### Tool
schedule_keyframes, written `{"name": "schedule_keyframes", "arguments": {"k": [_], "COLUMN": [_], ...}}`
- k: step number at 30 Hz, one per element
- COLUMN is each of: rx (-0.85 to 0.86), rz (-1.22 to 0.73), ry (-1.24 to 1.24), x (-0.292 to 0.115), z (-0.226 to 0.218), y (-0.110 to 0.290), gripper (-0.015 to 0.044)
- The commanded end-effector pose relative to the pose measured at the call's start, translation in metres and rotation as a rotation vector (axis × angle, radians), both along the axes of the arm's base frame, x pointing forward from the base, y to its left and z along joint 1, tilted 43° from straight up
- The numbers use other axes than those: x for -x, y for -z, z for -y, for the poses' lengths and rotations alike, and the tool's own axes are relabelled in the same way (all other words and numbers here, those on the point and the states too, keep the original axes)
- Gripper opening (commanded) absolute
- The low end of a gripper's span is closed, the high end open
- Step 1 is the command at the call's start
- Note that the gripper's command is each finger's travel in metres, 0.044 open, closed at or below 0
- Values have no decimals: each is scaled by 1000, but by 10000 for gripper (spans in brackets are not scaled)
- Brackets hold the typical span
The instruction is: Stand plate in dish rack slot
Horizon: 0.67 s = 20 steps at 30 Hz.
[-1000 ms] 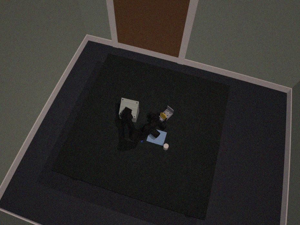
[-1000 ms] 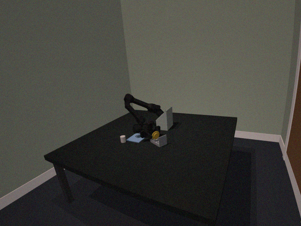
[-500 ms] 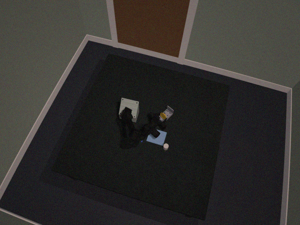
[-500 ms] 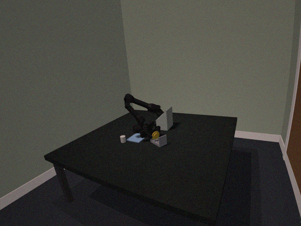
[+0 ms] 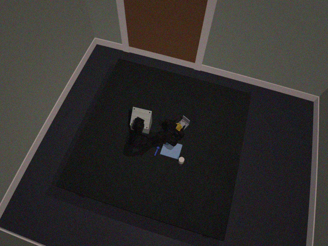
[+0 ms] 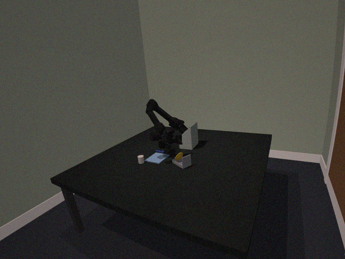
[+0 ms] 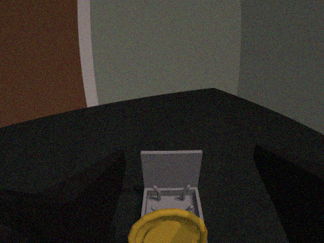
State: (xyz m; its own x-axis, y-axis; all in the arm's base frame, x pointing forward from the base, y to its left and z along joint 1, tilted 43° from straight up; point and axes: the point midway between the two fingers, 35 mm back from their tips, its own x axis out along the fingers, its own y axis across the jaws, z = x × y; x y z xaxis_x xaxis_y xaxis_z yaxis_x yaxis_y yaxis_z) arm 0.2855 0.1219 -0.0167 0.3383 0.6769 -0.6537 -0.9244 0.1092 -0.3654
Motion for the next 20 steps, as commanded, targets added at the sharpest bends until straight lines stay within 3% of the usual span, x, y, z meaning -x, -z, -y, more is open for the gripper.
{"name": "schedule_keyframes", "arguments": {"k": [1, 6, 20], "rx": [-10, -6, 165], "rz": [-19, -38, -384], "ry": [10, 22, 283], "x": [7, 7, 21], "z": [-23, -25, -30], "y": [-26, -27, -12], "gripper": [400, 400, 400]}}
